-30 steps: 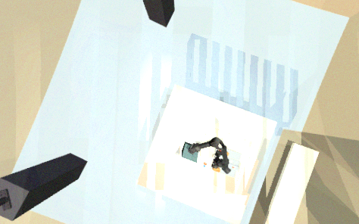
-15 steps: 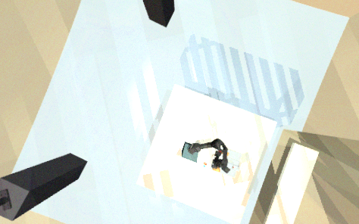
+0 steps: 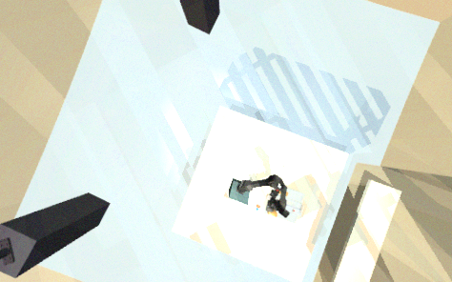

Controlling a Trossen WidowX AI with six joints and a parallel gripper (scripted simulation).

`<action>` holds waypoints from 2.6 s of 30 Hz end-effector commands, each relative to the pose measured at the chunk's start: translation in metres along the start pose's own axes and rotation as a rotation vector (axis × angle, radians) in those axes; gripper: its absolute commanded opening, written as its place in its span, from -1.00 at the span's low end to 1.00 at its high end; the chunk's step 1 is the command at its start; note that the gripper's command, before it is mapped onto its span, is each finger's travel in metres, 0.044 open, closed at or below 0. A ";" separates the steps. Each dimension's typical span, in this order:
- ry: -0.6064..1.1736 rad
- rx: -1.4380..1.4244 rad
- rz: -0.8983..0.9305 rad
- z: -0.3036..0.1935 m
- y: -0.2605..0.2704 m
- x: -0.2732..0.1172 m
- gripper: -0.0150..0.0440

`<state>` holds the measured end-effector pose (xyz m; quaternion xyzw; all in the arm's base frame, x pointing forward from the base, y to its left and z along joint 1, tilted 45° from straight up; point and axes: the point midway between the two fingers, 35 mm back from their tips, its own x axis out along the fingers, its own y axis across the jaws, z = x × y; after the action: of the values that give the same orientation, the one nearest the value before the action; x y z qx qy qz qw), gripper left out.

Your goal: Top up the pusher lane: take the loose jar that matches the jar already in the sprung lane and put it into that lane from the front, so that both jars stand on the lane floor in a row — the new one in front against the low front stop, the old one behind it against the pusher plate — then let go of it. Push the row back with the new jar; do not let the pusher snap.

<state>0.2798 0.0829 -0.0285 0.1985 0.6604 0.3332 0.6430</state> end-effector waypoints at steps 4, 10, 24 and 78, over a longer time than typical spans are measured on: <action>-0.006 0.000 0.003 0.005 0.001 -0.001 -0.49; -0.006 0.000 0.003 0.007 0.001 -0.001 -0.49; -0.006 0.000 0.003 0.012 0.001 -0.001 -0.49; -0.007 -0.001 0.003 0.031 0.001 -0.002 -0.49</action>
<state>0.2991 0.0876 -0.0285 0.2016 0.6689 0.3307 0.6344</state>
